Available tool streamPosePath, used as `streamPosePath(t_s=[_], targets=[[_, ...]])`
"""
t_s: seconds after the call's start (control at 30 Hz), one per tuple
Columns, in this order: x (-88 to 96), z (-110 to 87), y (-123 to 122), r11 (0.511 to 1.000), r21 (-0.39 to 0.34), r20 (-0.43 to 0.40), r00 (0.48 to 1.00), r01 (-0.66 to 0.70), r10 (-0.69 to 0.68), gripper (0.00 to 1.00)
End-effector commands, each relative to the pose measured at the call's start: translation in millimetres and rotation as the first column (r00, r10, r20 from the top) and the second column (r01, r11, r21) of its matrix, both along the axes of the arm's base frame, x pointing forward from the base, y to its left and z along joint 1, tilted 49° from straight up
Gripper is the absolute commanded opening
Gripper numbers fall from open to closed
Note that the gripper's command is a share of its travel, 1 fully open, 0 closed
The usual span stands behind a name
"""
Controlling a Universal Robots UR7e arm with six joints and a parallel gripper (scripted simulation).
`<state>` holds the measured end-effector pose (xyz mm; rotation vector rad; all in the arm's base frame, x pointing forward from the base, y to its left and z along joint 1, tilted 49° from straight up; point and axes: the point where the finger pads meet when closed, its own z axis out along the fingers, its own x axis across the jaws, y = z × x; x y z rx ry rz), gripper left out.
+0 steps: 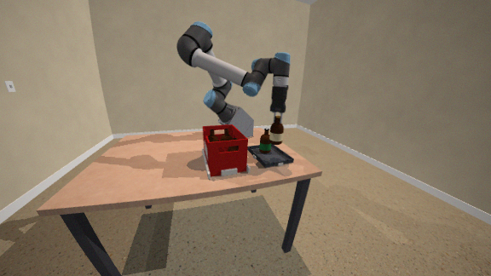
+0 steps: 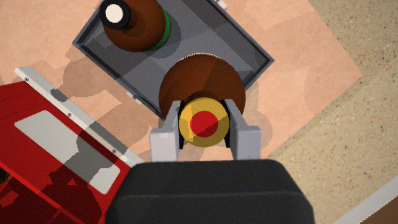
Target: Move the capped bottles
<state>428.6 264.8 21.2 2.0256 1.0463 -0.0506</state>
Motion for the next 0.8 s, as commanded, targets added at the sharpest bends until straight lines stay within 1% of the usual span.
streamPosePath(t_s=[0.0, 0.37, 0.47, 0.77], targets=[[2.0, -3.4, -3.5, 1.0, 0.001, 0.001, 1.0, -0.001, 0.001, 0.0], [9.1, -17.6, -18.6, 1.0, 0.002, 0.001, 1.0, -0.002, 0.002, 0.0], [7.9, -15.5, -16.5, 1.0, 0.001, 0.001, 1.0, -0.001, 0.001, 0.0], [13.7, -27.2, -28.9, 1.0, 0.001, 0.001, 1.0, -0.001, 0.001, 0.0]])
